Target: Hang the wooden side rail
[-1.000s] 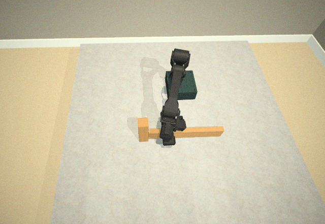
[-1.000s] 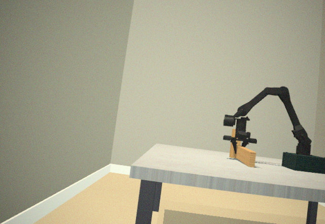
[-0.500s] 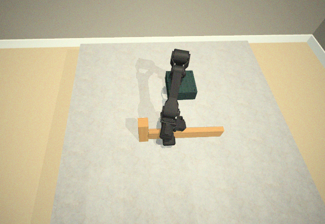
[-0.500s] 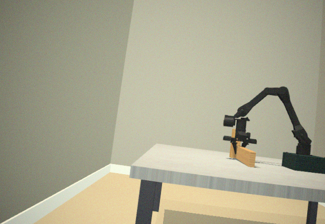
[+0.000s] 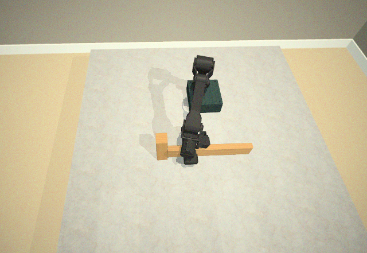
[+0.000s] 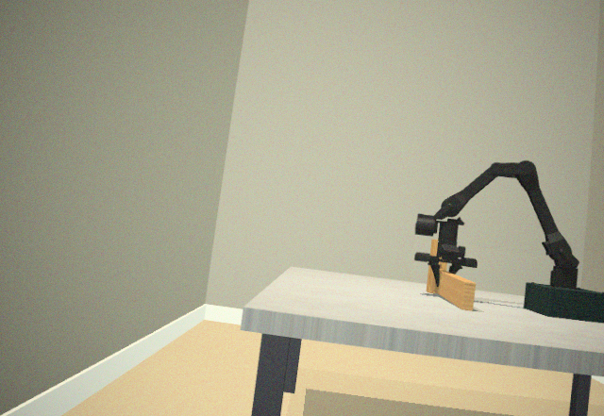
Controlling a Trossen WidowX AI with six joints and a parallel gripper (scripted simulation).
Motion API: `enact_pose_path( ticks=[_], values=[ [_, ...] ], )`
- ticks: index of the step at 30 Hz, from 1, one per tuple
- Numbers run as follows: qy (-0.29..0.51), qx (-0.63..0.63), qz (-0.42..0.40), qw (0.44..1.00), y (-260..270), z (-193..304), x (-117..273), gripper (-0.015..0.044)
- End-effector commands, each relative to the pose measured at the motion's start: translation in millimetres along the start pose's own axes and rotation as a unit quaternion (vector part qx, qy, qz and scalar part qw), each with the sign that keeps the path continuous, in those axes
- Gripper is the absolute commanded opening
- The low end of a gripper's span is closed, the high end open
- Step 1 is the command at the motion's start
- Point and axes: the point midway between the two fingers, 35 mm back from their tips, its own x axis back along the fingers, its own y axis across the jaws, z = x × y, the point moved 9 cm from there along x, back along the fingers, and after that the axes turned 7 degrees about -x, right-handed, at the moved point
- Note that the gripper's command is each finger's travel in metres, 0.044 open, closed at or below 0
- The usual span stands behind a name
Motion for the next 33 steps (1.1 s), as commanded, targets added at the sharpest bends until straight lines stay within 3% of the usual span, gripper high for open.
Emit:
enact_pose_path(
  ticks=[1,6,18,23,33],
  values=[
    [0.002,-0.002,0.003,1.0,-0.9,0.3,-1.0,0.0],
    [0.002,-0.002,0.003,1.0,-0.9,0.3,-1.9,0.0],
    [0.0,0.0,0.0,1.0,0.2,0.0,-0.5,0.0315],
    [0.002,-0.002,0.002,1.0,0.2,-0.4,29.3,0.044],
    [0.002,-0.002,0.003,1.0,1.1,-3.1,39.5,0.044]
  ],
)
